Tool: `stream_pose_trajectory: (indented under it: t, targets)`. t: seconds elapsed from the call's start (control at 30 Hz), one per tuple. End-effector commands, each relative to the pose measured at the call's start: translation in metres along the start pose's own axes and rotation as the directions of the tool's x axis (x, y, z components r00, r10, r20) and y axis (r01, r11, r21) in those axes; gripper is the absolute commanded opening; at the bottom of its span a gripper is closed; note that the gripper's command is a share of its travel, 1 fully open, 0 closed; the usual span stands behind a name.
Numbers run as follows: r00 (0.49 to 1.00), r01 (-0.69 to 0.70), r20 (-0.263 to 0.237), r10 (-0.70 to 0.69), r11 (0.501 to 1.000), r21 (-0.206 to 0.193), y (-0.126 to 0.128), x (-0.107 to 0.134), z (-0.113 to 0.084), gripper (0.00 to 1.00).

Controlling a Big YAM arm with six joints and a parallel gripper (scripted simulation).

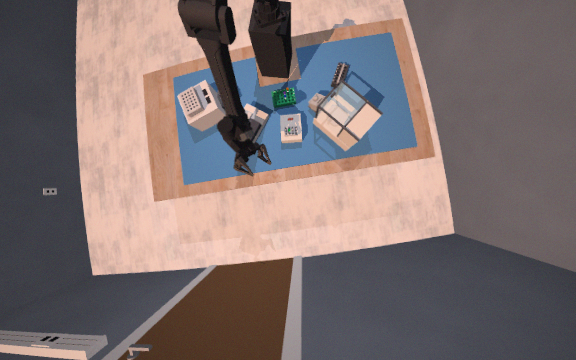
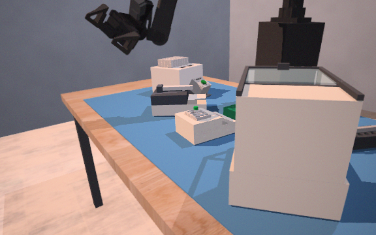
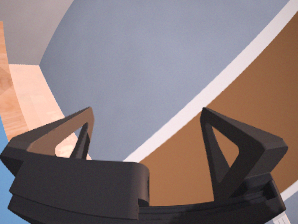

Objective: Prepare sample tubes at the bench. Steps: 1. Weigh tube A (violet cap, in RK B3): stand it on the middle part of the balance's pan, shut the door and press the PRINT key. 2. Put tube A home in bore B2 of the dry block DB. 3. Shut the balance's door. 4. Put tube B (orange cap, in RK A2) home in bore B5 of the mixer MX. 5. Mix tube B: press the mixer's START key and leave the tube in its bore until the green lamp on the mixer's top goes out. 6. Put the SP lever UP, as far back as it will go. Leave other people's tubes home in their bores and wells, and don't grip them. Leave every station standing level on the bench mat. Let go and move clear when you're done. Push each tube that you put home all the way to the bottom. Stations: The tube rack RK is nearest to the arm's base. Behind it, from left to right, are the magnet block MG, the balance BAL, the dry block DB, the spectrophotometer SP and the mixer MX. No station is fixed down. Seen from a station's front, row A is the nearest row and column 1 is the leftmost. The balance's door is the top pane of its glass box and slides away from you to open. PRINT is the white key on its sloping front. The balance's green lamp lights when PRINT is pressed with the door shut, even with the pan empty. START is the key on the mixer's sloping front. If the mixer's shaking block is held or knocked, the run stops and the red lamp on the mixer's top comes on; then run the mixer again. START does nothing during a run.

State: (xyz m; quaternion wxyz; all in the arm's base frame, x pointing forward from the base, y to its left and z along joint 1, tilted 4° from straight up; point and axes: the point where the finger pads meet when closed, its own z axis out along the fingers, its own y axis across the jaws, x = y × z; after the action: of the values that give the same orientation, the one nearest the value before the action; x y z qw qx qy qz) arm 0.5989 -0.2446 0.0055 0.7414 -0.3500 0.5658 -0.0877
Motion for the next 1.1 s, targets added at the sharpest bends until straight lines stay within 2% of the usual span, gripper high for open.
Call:
stream_pose_trajectory:
  t: [0.0,0.53,0.57,0.73,0.9,0.93,1.0,1.07]
  targets:
    - [1.0,0.01,0.005,-0.01,1.0,0.003,-0.005,-0.003,0.001,1.0]
    - [1.0,0.01,0.005,-0.01,1.0,0.003,-0.005,-0.003,0.001,1.0]
    - [0.999,0.032,0.017,-0.032,0.999,0.008,-0.002,0.006,0.005,0.36]
    - [0.999,0.033,0.021,-0.033,0.999,0.003,0.009,0.014,0.007,0.36]
    - [1.0,0.022,0.011,-0.022,1.0,0.007,0.002,0.01,0.002,0.36]
    - [1.0,0.002,-0.01,-0.002,1.0,0.008,0.009,-0.006,0.007,0.3]
    - [0.997,-0.041,-0.057,0.042,0.999,0.03,0.019,-0.018,0.006,0.3]
    - [0.997,-0.047,-0.064,0.049,0.998,0.033,0.02,-0.019,0.006,0.3]
